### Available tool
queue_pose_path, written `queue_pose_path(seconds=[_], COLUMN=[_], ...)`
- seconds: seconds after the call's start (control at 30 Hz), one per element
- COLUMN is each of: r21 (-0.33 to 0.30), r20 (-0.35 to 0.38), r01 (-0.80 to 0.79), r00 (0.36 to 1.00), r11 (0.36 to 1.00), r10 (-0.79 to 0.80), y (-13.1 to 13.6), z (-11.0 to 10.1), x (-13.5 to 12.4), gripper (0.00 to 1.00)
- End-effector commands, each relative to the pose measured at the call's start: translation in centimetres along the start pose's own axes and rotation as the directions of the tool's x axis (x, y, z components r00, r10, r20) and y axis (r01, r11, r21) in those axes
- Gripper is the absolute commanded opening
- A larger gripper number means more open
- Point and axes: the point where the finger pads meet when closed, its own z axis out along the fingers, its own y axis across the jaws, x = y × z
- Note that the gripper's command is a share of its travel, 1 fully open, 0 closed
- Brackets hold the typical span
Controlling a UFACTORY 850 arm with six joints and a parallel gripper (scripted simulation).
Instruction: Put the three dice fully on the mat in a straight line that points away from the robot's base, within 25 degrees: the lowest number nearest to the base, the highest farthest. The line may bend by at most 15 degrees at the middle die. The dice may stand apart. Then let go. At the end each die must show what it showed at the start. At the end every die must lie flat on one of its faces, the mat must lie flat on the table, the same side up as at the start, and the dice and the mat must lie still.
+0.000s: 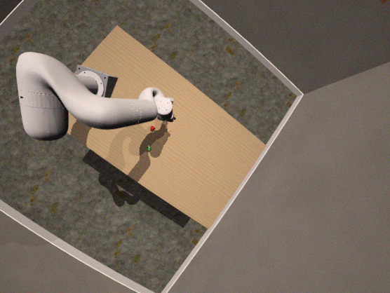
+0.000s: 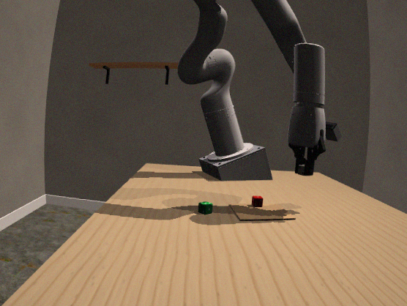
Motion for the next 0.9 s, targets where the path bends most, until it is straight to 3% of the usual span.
queue_pose_path(seconds=[0.0,0.13,0.27,0.37,0.43,0.6,0.8,0.87], r21=[0.000,-0.001,-0.001,-0.001,-0.002,-0.002,-0.002,-0.002], r20=[-0.003,-0.003,-0.003,-0.003,-0.003,-0.002,-0.002,-0.001], r01=[0.160,0.290,0.472,0.498,0.606,0.730,0.878,0.891], r00=[0.987,0.957,0.882,0.867,0.795,0.684,0.479,0.455], r11=[0.987,0.957,0.882,0.867,0.795,0.684,0.479,0.455], r10=[-0.160,-0.290,-0.472,-0.498,-0.606,-0.730,-0.878,-0.891], y=[-0.5,-1.0,-1.8,-1.9,-2.5,-3.3,-4.5,-4.6], z=[-0.1,-0.2,-0.2,-0.2,-0.3,-0.3,-0.4,-0.4], x=[-1.4,-2.5,-4.1,-4.4,-5.4,-6.7,-8.6,-8.8], gripper=[0.21,0.21,0.21,0.21,0.21,0.21,0.21,0.21])
